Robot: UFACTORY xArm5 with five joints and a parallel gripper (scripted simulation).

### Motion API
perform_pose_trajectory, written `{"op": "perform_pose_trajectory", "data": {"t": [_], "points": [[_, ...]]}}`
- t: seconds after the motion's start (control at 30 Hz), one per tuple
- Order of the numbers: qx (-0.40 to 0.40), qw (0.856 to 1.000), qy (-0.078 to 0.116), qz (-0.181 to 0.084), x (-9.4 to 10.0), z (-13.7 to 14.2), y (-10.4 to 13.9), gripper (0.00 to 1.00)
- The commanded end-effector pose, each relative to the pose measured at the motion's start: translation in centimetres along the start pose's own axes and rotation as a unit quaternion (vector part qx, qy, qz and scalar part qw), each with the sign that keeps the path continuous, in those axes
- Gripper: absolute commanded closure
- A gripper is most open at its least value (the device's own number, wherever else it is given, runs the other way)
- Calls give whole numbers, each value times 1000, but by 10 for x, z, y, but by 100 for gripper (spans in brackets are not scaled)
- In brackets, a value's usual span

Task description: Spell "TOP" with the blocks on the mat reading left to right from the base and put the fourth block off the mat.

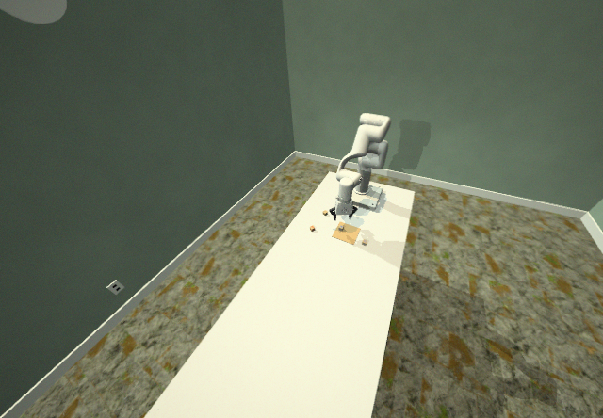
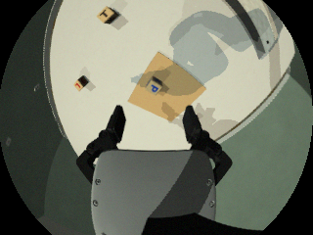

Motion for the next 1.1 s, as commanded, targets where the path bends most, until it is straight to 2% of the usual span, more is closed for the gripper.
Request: {"op": "perform_pose_trajectory", "data": {"t": [0.0,0.2,0.43,0.8,0.83,1.07], "points": [[-58,998,-1,-1,1,0,0,0],[-139,990,-1,-2,1,0,0,0],[-224,975,-1,-2,0,1,-1,0],[-252,968,-1,-2,0,1,-2,0],[-252,968,-1,-2,0,1,-2,37],[-252,968,-1,-2,0,1,-2,37]]}}
Point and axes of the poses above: the point where the finger pads meet when closed, its own x axis back along the fingers, its own z axis across the jaws, y = z × x, the point moved 7 cm from there along x, back along the fingers, and after that the axes turned 8 degrees about x, right-handed, at the moved point
